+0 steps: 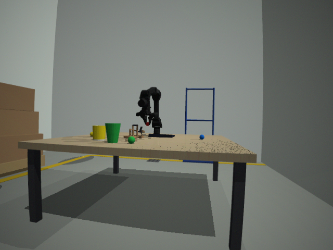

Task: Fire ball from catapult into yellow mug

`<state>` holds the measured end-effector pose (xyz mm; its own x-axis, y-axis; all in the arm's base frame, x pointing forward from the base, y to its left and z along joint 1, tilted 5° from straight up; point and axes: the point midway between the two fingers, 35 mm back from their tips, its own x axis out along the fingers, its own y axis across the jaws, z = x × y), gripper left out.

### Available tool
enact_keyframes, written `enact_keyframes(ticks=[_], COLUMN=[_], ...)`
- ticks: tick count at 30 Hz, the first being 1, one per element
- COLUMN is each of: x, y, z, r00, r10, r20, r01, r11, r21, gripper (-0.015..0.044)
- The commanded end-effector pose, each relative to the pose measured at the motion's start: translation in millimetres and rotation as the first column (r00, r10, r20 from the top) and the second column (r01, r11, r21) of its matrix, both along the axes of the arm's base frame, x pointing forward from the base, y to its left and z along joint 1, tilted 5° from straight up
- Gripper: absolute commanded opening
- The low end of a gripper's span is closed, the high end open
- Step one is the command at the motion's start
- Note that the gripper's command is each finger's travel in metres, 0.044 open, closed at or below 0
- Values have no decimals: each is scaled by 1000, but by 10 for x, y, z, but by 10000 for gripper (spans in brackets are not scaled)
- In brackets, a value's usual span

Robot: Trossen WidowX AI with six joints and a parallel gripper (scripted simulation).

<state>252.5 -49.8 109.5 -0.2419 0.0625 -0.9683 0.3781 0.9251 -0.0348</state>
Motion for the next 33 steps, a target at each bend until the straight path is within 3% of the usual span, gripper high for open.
enact_keyframes(ticks=[1,17,33], x=[-133,-698,-734], y=[-143,-608,-621], z=[-19,-113,-318], r00=[999,975,974], r10=[-31,-178,-184], r20=[-26,-130,-134], r01=[31,187,194], r11=[999,980,979], r21=[5,60,63], gripper=[0,0,0])
